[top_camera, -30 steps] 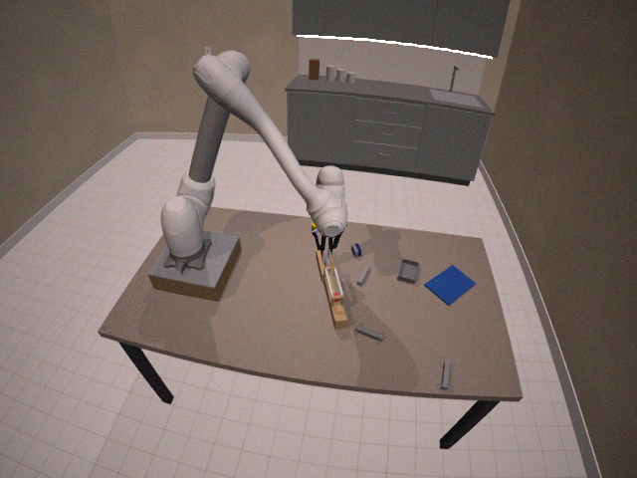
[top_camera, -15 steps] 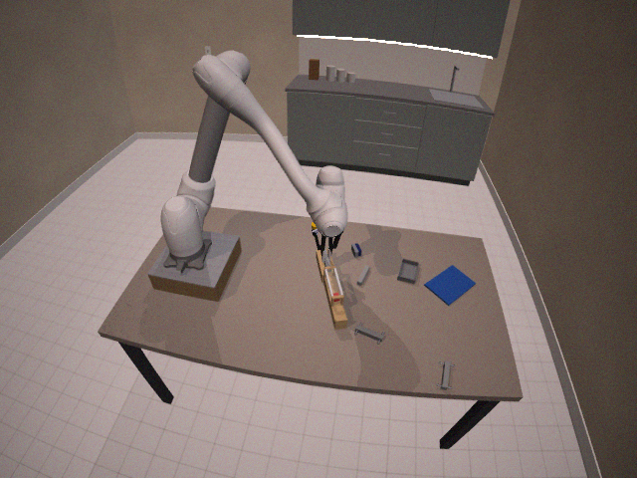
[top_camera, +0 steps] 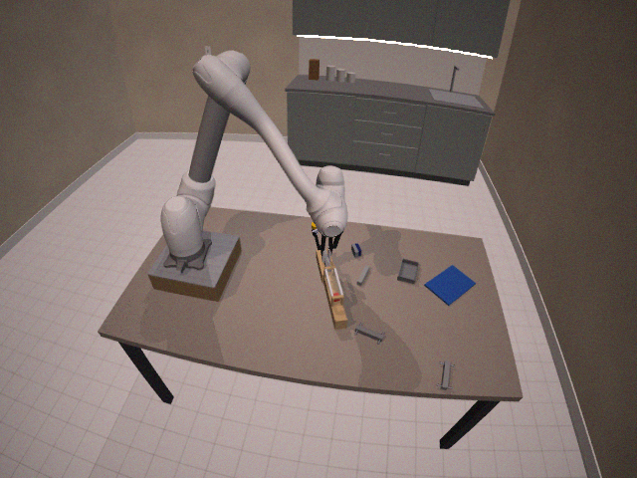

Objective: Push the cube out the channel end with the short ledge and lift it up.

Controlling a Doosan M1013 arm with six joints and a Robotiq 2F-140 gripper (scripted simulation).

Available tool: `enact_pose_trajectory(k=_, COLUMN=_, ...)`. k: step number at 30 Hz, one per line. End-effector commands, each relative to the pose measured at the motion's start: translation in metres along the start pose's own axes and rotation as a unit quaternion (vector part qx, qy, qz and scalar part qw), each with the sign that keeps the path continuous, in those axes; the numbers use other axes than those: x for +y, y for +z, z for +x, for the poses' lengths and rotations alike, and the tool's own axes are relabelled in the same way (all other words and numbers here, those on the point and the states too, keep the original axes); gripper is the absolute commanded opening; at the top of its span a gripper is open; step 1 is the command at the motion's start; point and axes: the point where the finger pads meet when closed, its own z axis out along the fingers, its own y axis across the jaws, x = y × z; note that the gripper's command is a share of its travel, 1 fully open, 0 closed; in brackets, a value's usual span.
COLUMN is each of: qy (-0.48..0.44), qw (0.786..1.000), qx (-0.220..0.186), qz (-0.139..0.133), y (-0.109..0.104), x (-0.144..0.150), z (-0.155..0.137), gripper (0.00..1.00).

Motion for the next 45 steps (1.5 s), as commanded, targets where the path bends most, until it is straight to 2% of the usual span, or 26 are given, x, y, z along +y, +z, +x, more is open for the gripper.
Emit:
enact_pose_trajectory(k=1, qy=0.000, qw=1.000, qx=0.000, qz=0.000, y=0.000, x=0.000, z=0.000, gripper=0.00)
enact_pose_trajectory(k=19, qy=0.000, qw=1.000, qx=0.000, qz=0.000, y=0.000, x=0.000, z=0.017, gripper=0.00)
enact_pose_trajectory(k=34, qy=0.000, qw=1.000, qx=0.000, qz=0.000, y=0.000, x=0.000, z=0.056, gripper=0.00)
enact_pose_trajectory(k=45, qy=0.000, qw=1.000, qx=0.000, qz=0.000, y=0.000, x=0.000, z=0.060, gripper=0.00)
